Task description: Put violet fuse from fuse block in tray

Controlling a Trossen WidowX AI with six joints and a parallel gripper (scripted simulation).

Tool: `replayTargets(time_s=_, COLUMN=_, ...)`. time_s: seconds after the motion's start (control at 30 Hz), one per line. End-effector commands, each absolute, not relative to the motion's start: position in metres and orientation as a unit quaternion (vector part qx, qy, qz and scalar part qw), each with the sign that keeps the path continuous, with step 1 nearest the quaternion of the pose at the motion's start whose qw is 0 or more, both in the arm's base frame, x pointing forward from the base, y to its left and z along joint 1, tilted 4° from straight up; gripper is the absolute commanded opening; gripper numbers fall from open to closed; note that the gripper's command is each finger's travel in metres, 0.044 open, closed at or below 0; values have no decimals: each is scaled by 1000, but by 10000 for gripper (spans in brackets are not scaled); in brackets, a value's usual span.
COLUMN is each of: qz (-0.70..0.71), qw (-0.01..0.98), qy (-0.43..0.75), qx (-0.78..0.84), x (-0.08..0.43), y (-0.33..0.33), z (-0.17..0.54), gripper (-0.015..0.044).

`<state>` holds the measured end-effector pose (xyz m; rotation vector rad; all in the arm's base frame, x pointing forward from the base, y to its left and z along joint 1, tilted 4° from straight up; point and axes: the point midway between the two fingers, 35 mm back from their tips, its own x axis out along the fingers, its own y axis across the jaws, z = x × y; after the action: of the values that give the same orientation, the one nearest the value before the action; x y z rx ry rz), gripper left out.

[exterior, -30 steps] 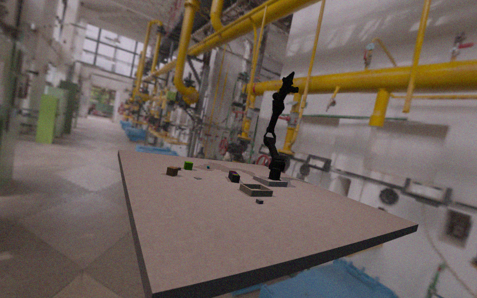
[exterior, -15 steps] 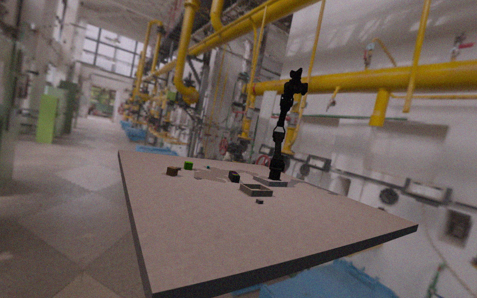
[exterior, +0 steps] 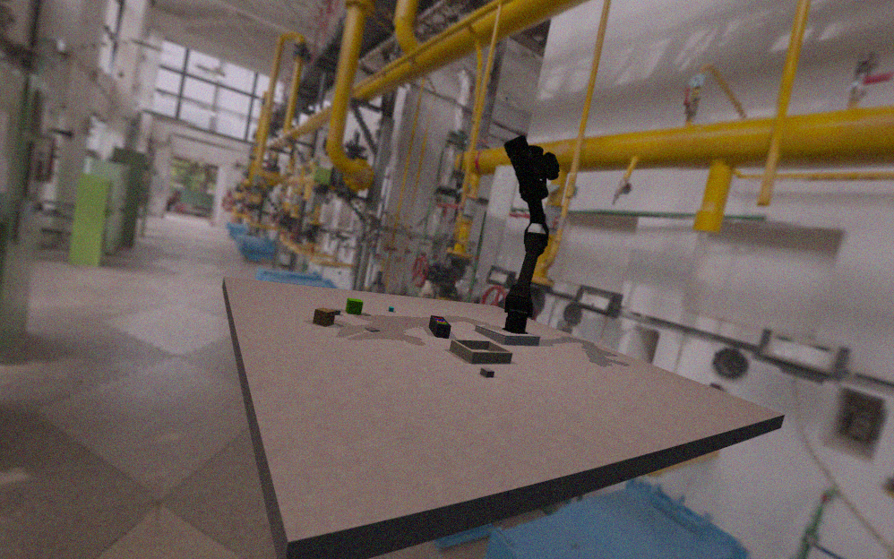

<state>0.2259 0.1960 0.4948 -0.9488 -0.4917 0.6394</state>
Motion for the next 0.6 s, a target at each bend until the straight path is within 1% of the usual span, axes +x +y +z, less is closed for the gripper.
replayTargets(time_s=0.0, qz=310, qw=854, qy=-87, qx=-410, x=274, y=189, z=434, gripper=72)
replayTargets(time_s=0.17, qz=294, qw=887, qy=78, qx=-348, x=313, y=165, z=364, gripper=72)
replayTargets(time_s=0.3, qz=258, qw=899, qy=211, qx=-284, x=334, y=138, z=307, gripper=72)
replayTargets(time_s=0.43, qz=202, qw=895, qy=338, qx=-209, x=344, y=105, z=251, gripper=72)
replayTargets(time_s=0.57, qz=122, qw=870, qy=461, qx=-122, x=340, y=67, z=196, gripper=72)
